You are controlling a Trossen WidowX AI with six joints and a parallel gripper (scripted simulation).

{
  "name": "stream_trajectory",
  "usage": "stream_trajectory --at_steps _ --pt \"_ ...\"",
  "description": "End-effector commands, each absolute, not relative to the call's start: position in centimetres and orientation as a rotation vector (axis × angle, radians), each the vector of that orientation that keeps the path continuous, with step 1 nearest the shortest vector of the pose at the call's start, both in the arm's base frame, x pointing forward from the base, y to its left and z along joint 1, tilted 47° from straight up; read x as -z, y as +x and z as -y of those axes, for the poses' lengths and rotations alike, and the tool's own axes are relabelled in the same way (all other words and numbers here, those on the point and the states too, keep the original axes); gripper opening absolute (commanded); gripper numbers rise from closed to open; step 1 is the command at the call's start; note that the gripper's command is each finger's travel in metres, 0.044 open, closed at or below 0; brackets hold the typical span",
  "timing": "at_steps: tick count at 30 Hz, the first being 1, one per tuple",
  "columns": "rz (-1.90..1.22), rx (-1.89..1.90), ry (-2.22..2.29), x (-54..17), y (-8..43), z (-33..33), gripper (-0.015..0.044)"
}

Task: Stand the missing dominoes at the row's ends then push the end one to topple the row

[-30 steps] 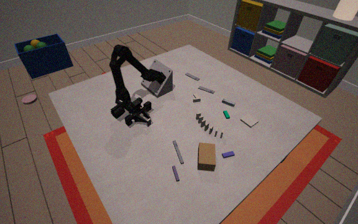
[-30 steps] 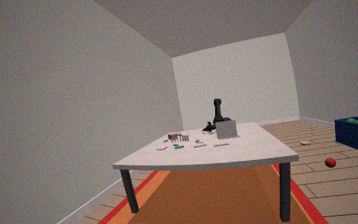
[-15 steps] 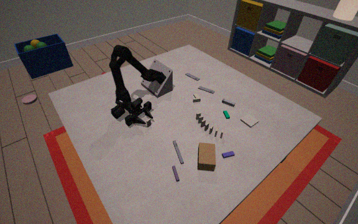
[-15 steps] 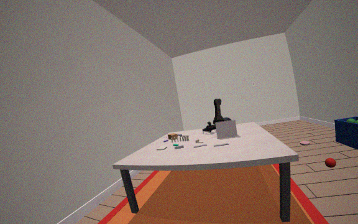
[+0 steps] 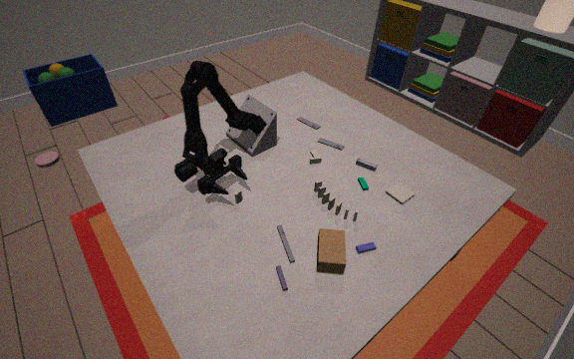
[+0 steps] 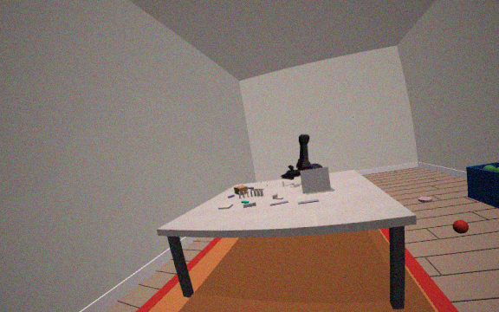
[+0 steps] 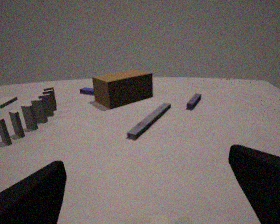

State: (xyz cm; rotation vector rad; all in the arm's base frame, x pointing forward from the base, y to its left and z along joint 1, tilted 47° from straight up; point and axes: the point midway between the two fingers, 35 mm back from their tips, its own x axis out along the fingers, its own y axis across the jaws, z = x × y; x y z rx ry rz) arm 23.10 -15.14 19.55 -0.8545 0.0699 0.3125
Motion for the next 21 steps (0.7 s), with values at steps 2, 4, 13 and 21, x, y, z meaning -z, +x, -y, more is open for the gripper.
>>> stream_trajectory --at_steps 2,4,13,21 --pt "-0.081 -0.311 -0.846 -20.1 22.9 14.2 0.044" --pt "-0.098 -0.326 -0.848 -20.2 23.4 13.9 0.044" --pt "-0.441 -0.345 -0.662 -18.5 26.6 12.8 0.044" --pt "-0.972 -0.177 -0.528 -17.2 27.5 10.9 0.044"
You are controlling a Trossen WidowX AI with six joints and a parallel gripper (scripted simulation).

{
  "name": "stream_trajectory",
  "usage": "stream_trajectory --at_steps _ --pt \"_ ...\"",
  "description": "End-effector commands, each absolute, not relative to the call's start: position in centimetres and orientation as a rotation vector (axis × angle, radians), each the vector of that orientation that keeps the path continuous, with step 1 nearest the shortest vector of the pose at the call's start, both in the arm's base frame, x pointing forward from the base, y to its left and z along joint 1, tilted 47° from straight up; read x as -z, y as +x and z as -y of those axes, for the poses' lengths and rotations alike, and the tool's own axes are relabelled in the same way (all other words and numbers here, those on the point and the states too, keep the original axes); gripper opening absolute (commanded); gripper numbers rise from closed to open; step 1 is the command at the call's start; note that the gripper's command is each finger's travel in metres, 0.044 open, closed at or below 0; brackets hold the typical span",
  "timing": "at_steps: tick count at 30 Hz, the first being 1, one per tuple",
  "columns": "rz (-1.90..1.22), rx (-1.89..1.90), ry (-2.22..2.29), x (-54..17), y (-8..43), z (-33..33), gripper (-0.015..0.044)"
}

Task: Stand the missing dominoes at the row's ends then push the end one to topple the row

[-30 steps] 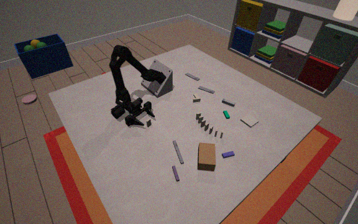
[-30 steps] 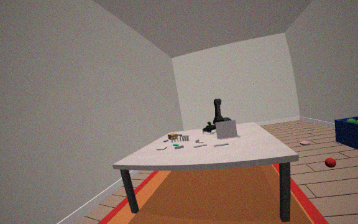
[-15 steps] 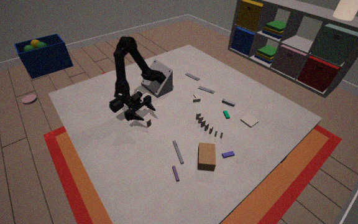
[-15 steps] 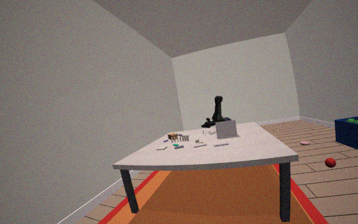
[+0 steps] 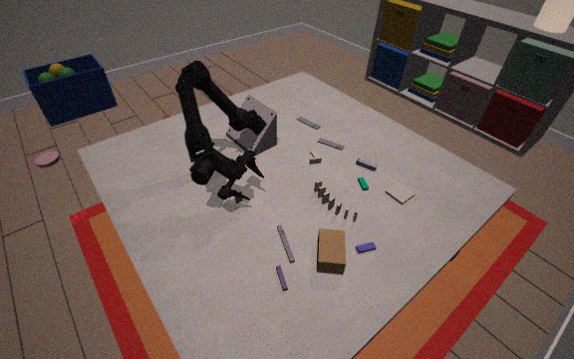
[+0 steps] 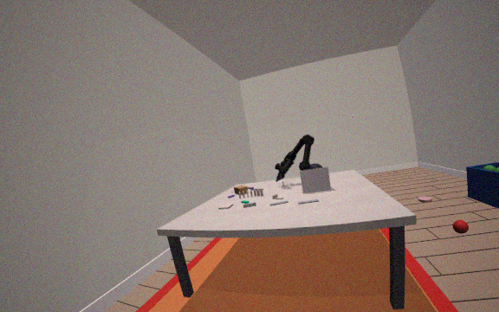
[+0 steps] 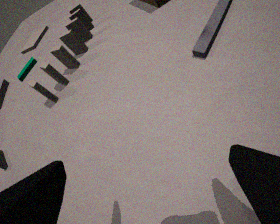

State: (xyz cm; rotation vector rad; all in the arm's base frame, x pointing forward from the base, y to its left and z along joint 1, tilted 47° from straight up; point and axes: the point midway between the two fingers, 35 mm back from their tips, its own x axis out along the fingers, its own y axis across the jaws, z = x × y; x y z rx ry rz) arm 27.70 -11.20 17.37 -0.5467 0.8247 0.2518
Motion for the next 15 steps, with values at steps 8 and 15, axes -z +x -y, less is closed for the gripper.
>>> stream_trajectory --at_steps 8,15 --pt "-1.382 0.156 -0.736 -18.9 25.5 10.6 0.044" --pt "-1.434 0.372 -0.911 -22.1 24.8 10.8 0.044"
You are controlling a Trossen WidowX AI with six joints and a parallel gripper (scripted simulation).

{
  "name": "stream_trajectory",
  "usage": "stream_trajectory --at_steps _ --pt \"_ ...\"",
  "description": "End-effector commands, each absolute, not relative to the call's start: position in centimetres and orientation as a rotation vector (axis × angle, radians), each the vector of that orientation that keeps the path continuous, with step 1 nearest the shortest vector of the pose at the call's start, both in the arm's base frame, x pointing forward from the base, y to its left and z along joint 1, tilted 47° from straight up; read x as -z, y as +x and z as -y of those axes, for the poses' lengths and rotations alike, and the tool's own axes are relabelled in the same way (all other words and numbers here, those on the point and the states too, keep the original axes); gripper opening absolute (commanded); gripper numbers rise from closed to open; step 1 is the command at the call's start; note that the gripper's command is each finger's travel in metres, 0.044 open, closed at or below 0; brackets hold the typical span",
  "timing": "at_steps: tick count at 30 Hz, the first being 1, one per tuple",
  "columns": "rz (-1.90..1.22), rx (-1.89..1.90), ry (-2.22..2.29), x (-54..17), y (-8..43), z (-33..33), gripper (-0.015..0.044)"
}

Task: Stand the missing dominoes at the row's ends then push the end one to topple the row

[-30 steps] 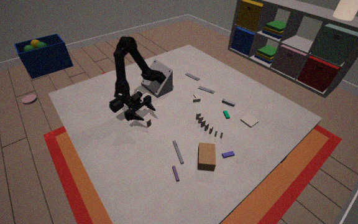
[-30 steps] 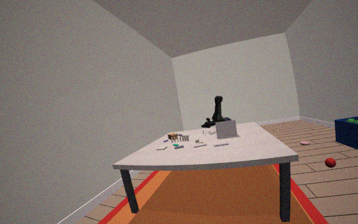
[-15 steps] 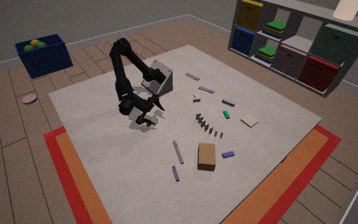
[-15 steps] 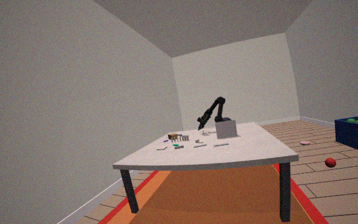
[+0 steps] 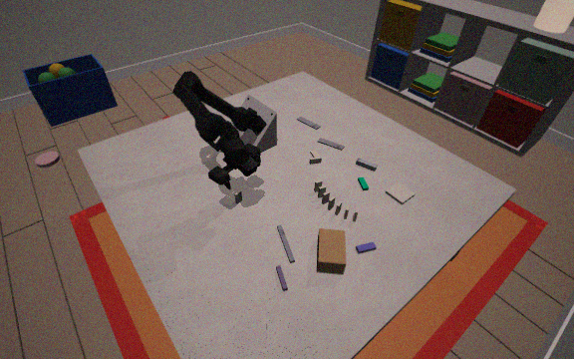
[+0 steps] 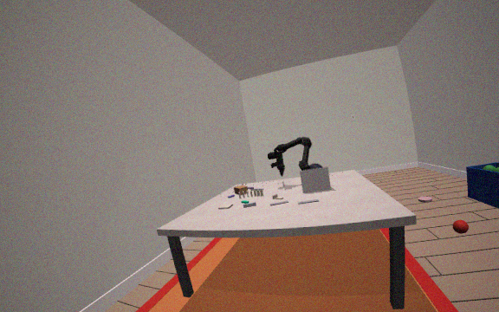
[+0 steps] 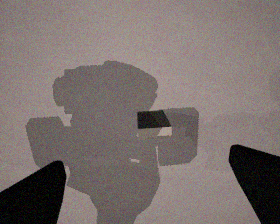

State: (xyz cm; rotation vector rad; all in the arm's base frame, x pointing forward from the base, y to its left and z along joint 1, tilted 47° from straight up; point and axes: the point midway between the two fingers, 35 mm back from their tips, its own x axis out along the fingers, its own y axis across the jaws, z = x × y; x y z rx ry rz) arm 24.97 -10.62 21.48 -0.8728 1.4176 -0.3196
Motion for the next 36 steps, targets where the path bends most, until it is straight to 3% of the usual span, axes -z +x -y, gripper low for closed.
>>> stream_trajectory --at_steps 1,13,28,36 --pt "-1.434 0.372 -0.911 -22.1 24.8 10.8 0.044" --pt "-1.432 0.375 -0.914 -17.9 25.8 15.4 0.044" --pt "-1.432 0.376 -0.915 -16.8 26.0 16.6 0.044" --pt "-1.432 0.376 -0.915 -16.8 26.0 16.6 0.023"
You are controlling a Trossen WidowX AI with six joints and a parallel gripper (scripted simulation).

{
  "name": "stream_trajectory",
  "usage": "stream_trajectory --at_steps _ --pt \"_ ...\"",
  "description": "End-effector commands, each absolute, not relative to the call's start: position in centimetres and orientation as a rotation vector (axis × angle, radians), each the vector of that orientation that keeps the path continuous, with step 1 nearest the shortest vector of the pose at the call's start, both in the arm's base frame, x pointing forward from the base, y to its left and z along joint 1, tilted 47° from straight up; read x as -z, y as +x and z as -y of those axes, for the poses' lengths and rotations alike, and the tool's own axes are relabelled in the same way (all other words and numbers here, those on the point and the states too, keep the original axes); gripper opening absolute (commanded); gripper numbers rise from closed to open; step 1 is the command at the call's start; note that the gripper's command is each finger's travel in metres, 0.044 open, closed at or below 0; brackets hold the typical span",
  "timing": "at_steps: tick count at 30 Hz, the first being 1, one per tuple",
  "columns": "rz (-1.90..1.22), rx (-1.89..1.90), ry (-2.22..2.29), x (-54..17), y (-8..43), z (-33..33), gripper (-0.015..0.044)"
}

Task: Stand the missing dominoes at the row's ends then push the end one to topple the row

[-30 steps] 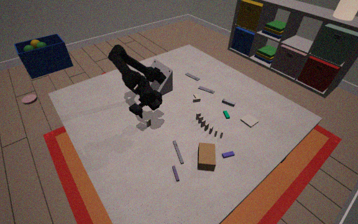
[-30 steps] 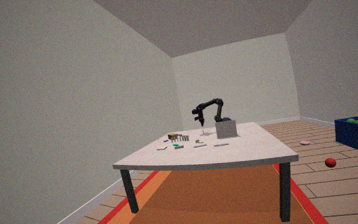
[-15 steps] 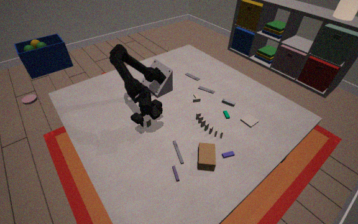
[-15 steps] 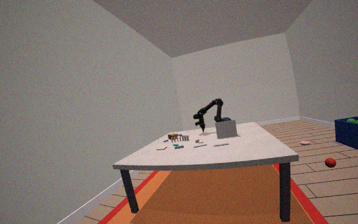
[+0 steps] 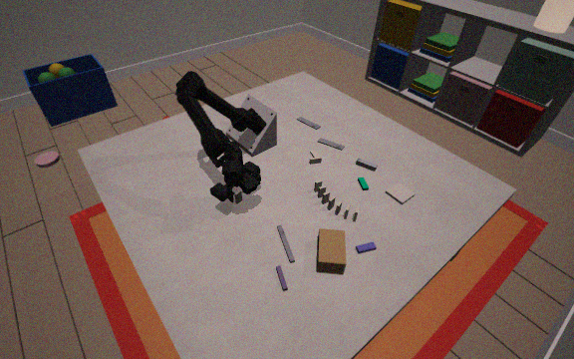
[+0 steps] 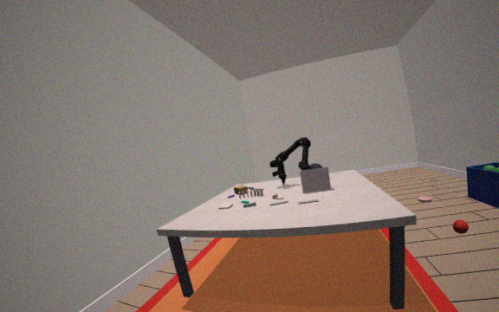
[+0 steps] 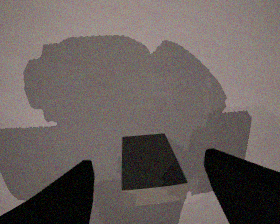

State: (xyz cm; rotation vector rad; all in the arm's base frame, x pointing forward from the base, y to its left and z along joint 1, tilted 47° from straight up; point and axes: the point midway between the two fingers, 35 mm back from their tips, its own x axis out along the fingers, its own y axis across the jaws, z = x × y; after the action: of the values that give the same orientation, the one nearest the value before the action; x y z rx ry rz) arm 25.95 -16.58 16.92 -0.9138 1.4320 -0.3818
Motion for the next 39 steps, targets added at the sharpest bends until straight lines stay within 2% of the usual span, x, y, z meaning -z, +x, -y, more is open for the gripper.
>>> stream_trajectory --at_steps 1,5,15,20,28,32,39 --pt "-1.432 0.376 -0.915 -16.8 26.0 16.6 0.0204" --pt "-1.432 0.376 -0.915 -16.8 26.0 16.6 0.0107" --pt "-1.417 0.381 -0.903 -17.0 26.2 16.4 0.0107" --pt "-1.396 0.374 -0.853 -20.3 26.4 12.0 0.0107" --pt "-1.438 0.373 -0.909 -26.0 23.9 6.8 0.0107" --pt "-1.431 0.382 -0.89 -25.5 24.7 6.2 0.0107" --pt "-1.369 0.493 -0.699 -18.8 30.7 -1.8 0.0107"
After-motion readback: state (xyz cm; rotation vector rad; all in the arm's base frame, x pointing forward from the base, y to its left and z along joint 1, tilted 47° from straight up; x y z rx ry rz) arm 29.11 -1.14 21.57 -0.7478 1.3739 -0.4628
